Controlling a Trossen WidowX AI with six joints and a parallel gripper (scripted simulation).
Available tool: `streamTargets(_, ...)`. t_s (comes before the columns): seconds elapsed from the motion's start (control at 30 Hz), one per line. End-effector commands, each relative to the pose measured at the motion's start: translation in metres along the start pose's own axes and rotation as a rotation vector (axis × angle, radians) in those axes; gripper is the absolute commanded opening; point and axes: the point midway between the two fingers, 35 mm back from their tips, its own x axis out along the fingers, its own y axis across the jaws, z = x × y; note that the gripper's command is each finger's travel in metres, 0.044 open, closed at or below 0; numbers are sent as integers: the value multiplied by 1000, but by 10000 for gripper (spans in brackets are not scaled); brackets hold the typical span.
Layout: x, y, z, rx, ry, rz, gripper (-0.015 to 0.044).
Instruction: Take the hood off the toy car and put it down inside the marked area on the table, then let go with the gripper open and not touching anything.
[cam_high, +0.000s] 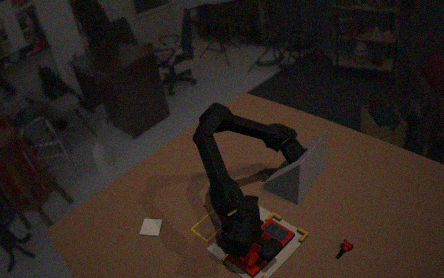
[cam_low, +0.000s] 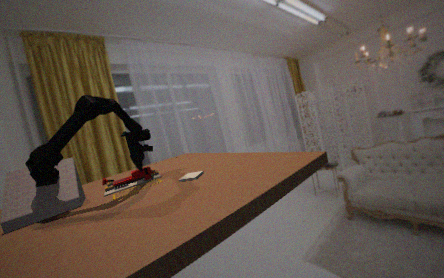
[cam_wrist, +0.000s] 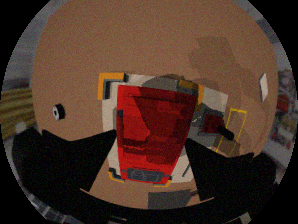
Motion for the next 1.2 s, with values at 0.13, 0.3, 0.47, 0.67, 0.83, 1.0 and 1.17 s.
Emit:
streamTargets(0.13,7,-1,-1,-4,5,-7,440)
streamTargets(0.3,9,-1,-1,-4,5,-7,440)
streamTargets(0.47,7,0,0,0,0,-1,414)
streamTargets(0.67,7,0,0,0,0,-1,315)
streamTargets(0.83,7,0,0,0,0,-1,282)
streamTargets(1.0,6,0,0,0,0,-1,170)
streamTargets(1.17,3,0,0,0,0,0,39)
